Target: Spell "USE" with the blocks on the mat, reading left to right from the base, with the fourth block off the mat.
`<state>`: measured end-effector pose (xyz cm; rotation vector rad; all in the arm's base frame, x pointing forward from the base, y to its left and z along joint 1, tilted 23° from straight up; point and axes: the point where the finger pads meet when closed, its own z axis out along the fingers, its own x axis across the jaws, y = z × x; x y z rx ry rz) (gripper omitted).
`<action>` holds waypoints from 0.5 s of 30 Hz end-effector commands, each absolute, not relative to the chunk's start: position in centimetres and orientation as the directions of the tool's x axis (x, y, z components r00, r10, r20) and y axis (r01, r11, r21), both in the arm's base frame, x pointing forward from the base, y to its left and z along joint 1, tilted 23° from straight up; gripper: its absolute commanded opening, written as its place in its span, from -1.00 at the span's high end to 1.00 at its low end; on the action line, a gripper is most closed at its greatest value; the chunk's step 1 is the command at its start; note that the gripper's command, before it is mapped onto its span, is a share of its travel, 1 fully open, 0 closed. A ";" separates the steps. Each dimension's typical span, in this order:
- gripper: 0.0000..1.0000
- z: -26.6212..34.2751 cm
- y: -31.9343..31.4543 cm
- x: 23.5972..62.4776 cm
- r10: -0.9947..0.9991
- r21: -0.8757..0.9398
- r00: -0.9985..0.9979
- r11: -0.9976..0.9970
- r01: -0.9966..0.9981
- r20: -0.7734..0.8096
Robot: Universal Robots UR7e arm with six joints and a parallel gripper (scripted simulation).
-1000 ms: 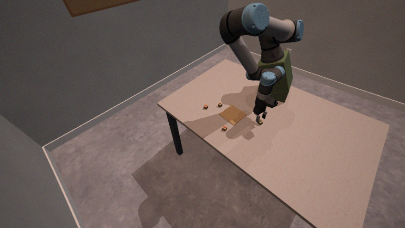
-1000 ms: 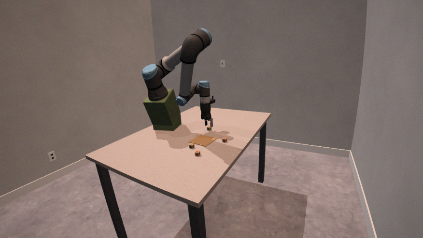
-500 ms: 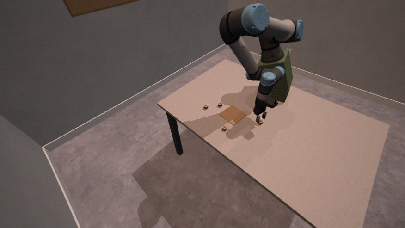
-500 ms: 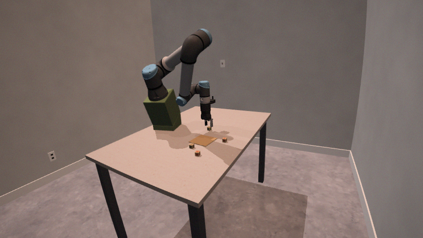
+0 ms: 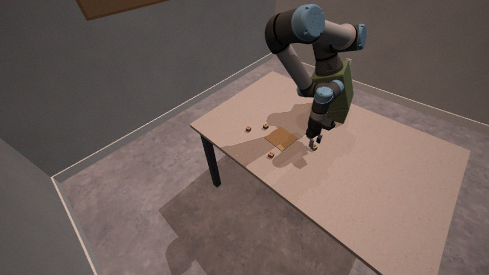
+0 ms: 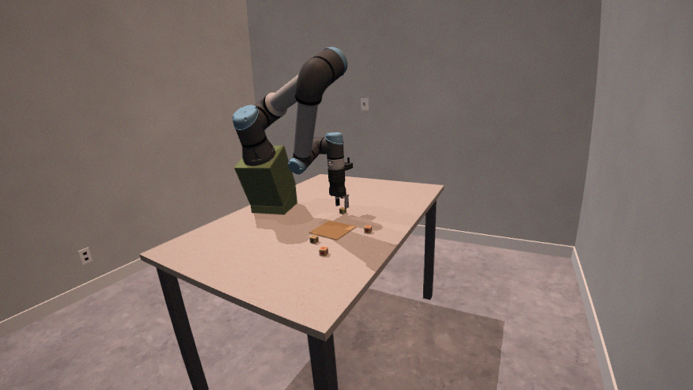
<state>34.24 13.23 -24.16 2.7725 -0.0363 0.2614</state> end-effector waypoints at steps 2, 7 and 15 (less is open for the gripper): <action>-1.00 -24.1 13.2 34.3 0.008 0.345 0.982 -0.937 -0.058 0.187; -1.00 -24.1 13.2 34.3 0.008 0.345 0.982 -0.937 -0.058 0.187; -1.00 -24.3 13.2 34.3 0.008 0.345 0.982 -0.937 -0.058 0.187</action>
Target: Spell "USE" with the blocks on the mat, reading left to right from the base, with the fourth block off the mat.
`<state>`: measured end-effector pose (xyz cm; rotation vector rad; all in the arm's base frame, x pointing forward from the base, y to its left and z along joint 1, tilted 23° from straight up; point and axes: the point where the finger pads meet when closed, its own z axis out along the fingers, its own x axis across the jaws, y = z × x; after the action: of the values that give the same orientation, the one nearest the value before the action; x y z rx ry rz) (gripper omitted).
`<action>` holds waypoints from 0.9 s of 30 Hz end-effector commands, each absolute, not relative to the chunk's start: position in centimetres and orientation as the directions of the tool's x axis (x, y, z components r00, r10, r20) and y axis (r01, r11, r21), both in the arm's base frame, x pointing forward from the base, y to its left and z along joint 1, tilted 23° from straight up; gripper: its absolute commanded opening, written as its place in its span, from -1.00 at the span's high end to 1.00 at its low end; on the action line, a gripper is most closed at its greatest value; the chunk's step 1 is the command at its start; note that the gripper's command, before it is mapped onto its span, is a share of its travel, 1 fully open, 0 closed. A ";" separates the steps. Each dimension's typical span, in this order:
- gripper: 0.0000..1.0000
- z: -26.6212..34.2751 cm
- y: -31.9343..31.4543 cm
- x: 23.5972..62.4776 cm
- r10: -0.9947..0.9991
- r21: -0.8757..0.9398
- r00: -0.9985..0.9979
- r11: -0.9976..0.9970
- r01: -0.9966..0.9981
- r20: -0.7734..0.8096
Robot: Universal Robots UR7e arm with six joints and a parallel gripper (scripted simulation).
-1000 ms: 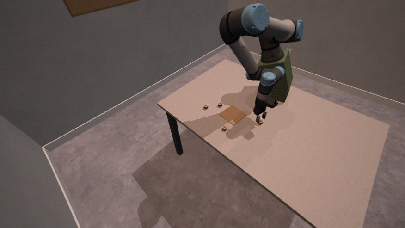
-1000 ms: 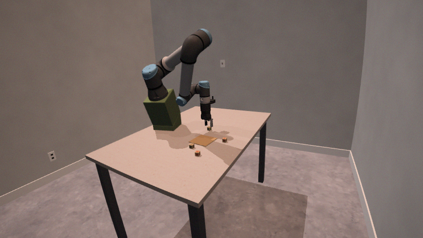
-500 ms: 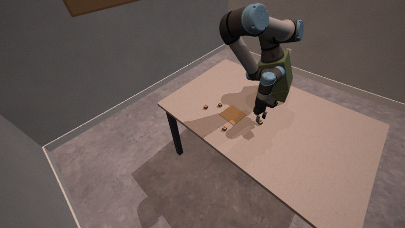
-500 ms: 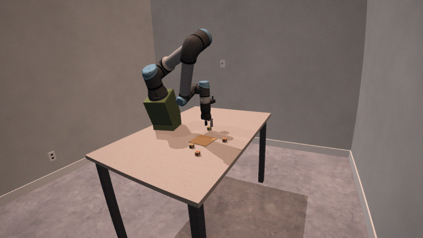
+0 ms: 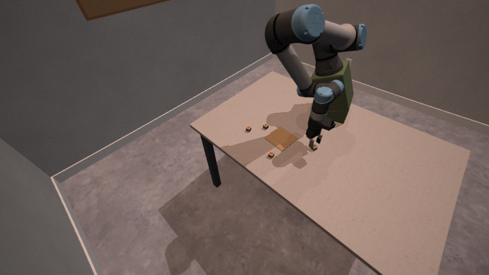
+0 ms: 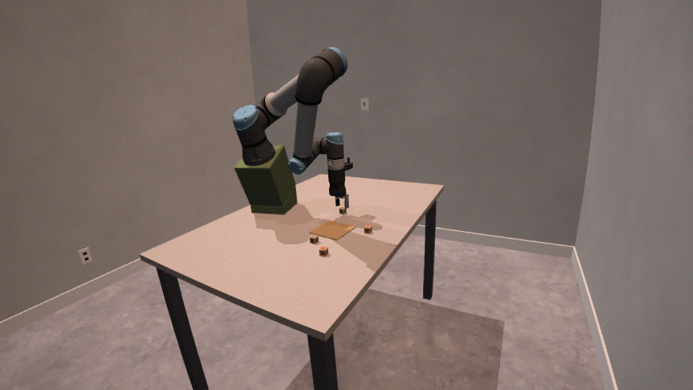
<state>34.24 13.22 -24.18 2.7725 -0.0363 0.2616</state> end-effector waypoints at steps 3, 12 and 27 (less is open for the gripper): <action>-1.00 -24.6 13.1 34.4 0.008 0.345 0.982 -0.937 -0.058 0.187; -1.00 -25.8 12.6 34.6 0.008 0.345 0.982 -0.937 -0.058 0.187; -1.00 -27.1 12.1 34.8 0.008 0.345 0.982 -0.937 -0.058 0.187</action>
<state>34.77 12.14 -27.01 2.7725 -0.0364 0.2608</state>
